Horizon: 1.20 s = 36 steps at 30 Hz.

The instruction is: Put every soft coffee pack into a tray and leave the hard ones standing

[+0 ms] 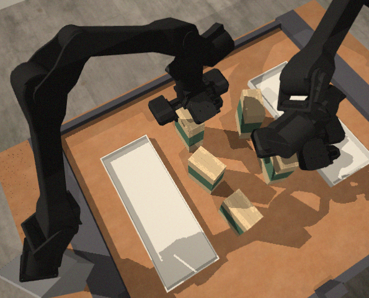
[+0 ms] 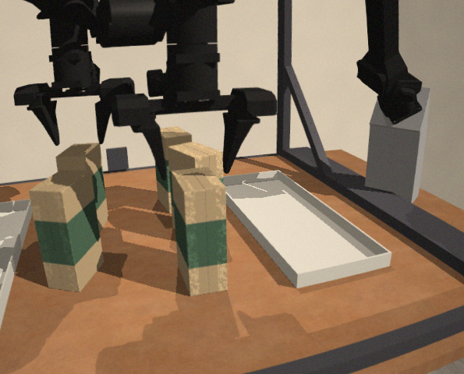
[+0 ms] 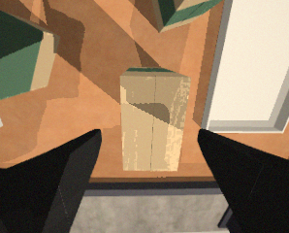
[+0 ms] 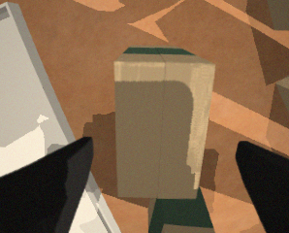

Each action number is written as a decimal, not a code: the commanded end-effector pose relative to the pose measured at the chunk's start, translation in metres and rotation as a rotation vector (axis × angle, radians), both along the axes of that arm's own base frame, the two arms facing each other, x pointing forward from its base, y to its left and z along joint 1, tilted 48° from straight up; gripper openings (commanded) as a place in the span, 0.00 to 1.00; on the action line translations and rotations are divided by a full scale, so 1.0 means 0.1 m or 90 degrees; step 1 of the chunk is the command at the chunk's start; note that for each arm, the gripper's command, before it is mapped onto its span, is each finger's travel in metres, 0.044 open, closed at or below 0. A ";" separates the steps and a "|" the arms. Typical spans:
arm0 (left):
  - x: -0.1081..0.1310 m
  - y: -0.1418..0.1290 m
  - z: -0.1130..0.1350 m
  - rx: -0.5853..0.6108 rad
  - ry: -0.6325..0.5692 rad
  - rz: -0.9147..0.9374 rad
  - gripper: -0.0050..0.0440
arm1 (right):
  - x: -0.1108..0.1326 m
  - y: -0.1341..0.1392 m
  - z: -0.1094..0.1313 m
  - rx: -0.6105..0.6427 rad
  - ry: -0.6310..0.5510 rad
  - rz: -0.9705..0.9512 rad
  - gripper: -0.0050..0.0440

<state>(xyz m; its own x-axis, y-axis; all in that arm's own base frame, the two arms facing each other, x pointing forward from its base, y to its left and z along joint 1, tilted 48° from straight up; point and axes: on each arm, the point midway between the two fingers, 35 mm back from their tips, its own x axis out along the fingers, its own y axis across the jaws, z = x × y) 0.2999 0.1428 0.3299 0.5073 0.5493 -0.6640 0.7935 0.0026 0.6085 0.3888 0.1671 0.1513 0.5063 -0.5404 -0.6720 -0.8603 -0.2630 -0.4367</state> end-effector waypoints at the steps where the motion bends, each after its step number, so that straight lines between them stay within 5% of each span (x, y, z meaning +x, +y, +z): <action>1: -0.01 0.02 0.01 0.003 -0.009 -0.003 0.85 | 0.02 -0.03 0.04 0.004 -0.009 0.001 0.84; 36: 0.21 0.24 -0.25 0.004 -0.009 -0.003 0.85 | 0.24 -0.25 -0.23 0.004 -0.010 0.001 0.84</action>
